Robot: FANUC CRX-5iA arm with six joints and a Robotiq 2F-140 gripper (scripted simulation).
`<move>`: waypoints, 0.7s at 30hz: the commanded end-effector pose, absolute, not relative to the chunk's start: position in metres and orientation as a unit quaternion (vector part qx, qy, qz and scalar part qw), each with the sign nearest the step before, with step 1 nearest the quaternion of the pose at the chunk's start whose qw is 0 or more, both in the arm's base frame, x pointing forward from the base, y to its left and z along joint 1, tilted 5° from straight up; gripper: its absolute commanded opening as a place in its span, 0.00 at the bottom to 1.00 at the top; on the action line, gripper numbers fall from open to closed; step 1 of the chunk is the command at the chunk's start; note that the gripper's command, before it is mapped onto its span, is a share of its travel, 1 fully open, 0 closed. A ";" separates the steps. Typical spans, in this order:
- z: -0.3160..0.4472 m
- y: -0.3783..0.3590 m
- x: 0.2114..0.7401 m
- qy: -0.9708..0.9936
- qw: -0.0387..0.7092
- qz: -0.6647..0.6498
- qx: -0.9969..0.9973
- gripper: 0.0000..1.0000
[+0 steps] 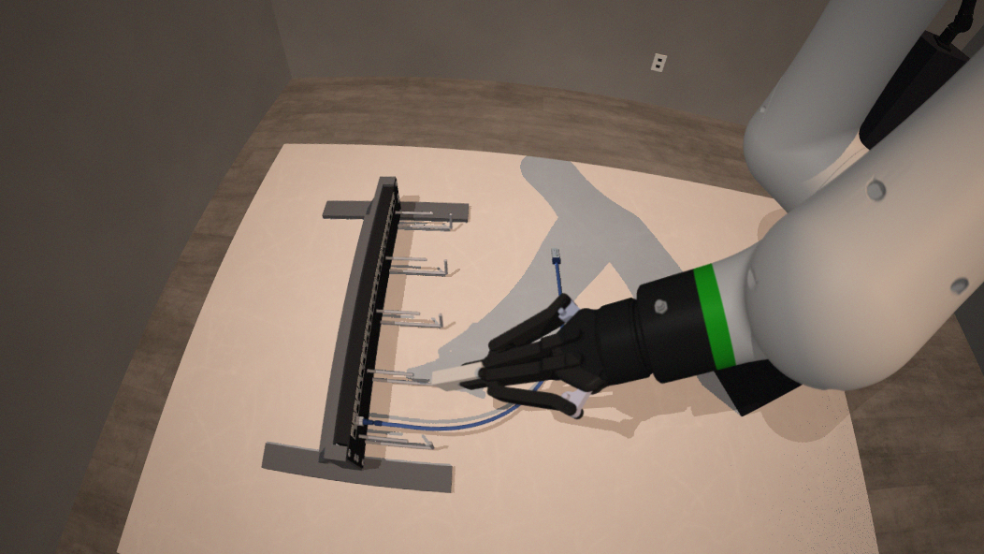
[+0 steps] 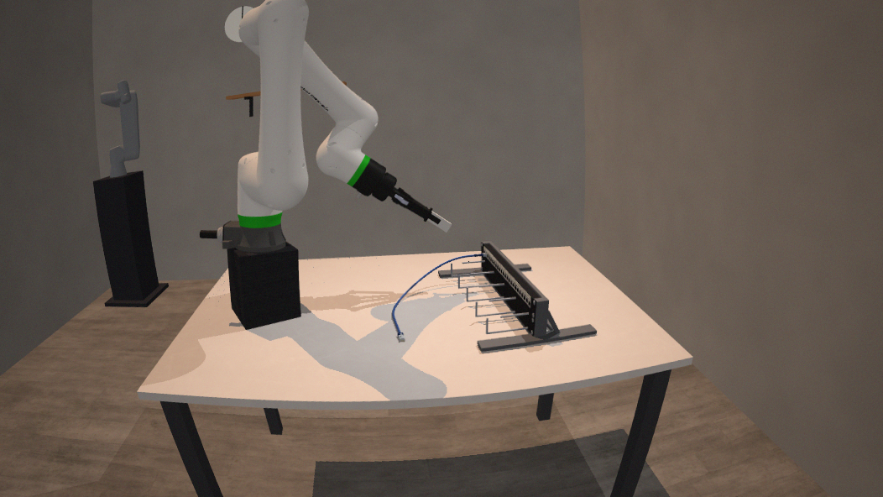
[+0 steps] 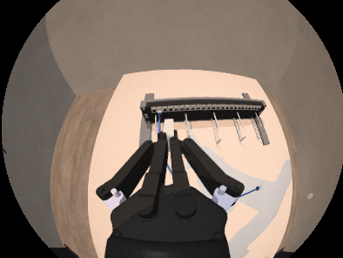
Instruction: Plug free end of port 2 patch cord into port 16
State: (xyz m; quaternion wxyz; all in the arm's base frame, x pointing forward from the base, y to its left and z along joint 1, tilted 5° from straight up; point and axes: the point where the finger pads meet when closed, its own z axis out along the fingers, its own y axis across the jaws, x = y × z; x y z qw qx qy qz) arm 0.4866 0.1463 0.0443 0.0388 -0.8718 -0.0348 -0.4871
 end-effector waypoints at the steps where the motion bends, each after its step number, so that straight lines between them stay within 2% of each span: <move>1: 0.025 0.150 0.519 -0.034 0.040 -0.493 -0.869 0.00; 13: -0.011 0.157 0.579 -0.034 0.040 -0.493 -0.869 0.00; 21: -0.015 0.158 0.586 -0.034 0.040 -0.493 -0.869 0.00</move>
